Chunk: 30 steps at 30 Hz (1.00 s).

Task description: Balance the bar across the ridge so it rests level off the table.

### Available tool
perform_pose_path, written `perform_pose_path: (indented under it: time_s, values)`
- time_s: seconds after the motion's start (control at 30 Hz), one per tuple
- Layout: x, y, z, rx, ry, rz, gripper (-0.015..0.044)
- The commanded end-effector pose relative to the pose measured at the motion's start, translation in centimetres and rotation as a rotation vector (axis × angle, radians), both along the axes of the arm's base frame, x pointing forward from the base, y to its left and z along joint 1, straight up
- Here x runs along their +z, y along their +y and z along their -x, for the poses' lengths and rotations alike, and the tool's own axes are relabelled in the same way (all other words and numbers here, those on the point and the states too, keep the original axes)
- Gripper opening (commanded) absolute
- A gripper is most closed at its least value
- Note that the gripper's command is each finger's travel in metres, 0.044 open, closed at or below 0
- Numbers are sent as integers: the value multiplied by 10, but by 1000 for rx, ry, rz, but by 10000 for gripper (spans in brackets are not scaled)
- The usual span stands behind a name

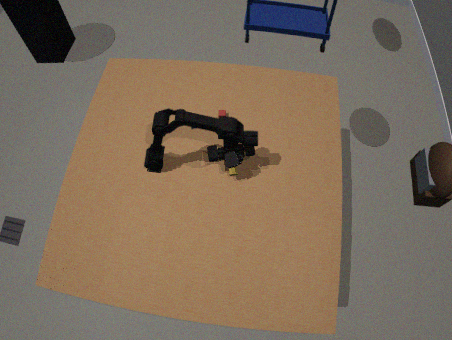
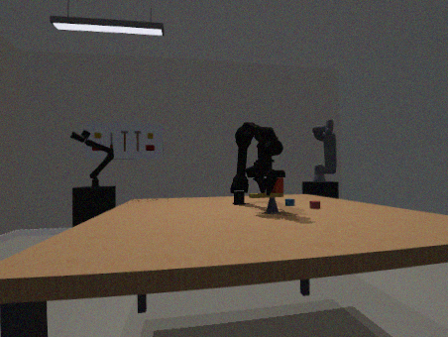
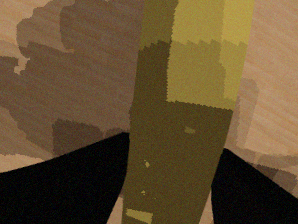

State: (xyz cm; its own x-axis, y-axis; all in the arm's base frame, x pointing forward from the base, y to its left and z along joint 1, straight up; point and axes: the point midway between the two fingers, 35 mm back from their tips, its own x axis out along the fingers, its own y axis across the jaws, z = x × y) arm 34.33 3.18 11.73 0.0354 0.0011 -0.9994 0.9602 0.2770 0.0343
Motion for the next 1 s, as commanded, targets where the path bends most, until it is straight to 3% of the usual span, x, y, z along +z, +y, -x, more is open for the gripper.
perform_pose_path:
  time_s: [0.0,0.97]
  values:
    - [-3,0,0,-2,2,-2,0]
    - [0,0,0,-1,0,0,0]
